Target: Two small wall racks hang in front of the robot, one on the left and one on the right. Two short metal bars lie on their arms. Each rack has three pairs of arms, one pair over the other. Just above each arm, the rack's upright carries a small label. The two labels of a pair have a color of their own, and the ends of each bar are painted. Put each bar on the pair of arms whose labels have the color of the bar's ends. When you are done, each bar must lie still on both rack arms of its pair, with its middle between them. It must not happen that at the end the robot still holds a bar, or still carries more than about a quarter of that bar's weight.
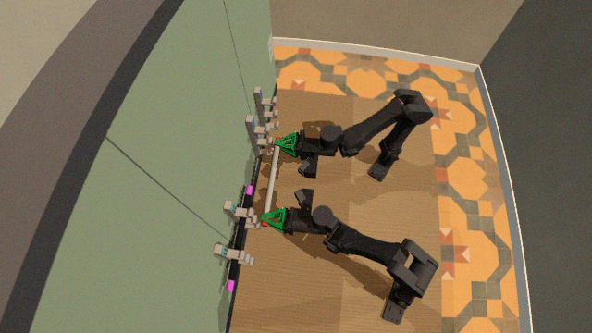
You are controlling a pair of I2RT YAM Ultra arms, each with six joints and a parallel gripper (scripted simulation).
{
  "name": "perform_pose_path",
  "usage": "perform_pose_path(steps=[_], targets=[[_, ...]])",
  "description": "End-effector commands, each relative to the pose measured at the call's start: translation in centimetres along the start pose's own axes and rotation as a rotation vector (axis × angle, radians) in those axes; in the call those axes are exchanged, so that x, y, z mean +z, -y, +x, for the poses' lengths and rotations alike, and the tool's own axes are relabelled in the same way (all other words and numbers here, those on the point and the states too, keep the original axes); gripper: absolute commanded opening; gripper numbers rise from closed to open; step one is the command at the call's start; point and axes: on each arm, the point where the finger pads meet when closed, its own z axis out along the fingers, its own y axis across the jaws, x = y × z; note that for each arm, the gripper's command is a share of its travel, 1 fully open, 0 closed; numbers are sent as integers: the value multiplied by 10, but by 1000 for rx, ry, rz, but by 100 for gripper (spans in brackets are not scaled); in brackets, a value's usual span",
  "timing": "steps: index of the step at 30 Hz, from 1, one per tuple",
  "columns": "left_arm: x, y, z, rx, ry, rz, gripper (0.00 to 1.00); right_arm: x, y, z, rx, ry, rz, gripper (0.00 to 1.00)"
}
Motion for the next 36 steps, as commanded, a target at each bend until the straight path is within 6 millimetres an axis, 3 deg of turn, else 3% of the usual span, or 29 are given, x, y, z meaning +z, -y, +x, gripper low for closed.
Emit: perform_pose_path(steps=[1,36], targets=[[1,-23,1,-3,0,-32,0,4,34,0,42,1,75,0],[1,-23,1,-3,0,-33,0,3,44,4,42,0,75,0]])
